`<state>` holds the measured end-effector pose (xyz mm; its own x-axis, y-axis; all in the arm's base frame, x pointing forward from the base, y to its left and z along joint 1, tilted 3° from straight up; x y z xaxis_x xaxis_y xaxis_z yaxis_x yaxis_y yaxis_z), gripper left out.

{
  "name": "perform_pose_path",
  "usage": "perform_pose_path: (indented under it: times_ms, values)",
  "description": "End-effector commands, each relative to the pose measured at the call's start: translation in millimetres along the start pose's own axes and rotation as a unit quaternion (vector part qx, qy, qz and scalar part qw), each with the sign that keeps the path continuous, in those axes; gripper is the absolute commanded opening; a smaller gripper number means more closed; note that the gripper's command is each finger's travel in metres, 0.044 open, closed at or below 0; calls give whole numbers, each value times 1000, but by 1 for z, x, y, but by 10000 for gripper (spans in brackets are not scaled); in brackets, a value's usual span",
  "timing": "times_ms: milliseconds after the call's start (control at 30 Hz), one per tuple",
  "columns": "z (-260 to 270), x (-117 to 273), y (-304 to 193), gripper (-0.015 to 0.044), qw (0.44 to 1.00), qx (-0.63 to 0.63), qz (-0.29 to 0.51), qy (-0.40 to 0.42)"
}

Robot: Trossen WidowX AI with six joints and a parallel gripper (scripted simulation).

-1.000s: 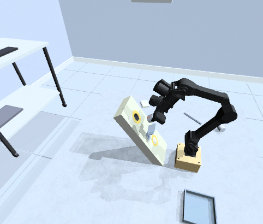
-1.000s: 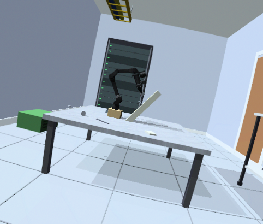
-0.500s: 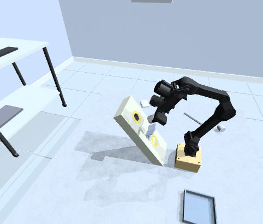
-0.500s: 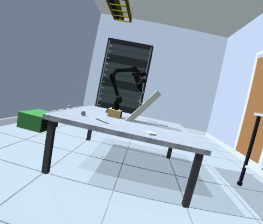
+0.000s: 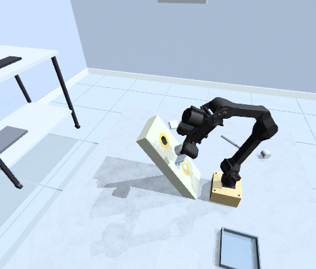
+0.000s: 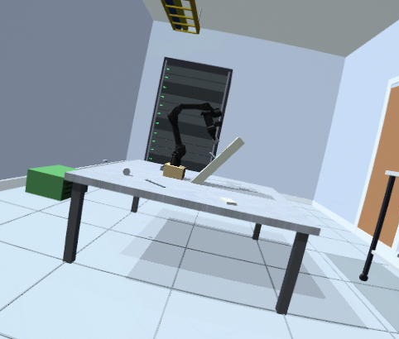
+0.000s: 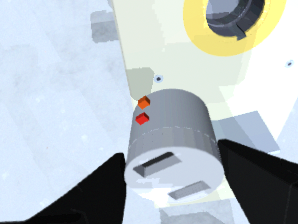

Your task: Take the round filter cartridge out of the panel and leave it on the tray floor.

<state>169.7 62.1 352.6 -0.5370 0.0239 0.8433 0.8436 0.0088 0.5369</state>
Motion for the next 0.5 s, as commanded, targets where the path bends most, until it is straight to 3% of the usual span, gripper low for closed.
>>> perform_pose_path:
  times_ms: [0,467]
  values:
    - [12,-1,0,0,1000,-2,-5,-1]
    - [46,-6,-14,0,992,106,-1,62]
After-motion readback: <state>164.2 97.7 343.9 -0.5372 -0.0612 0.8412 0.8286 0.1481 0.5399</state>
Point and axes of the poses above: the point midway between the two fingers, 35 mm back from their tips, its own x axis back along the fingers, its own z axis across the jaws, y = z × x, the point moved 9 cm from there along x, back along the fingers, and after that the axes turned 2 degrees about x, right-handed, at the moved point
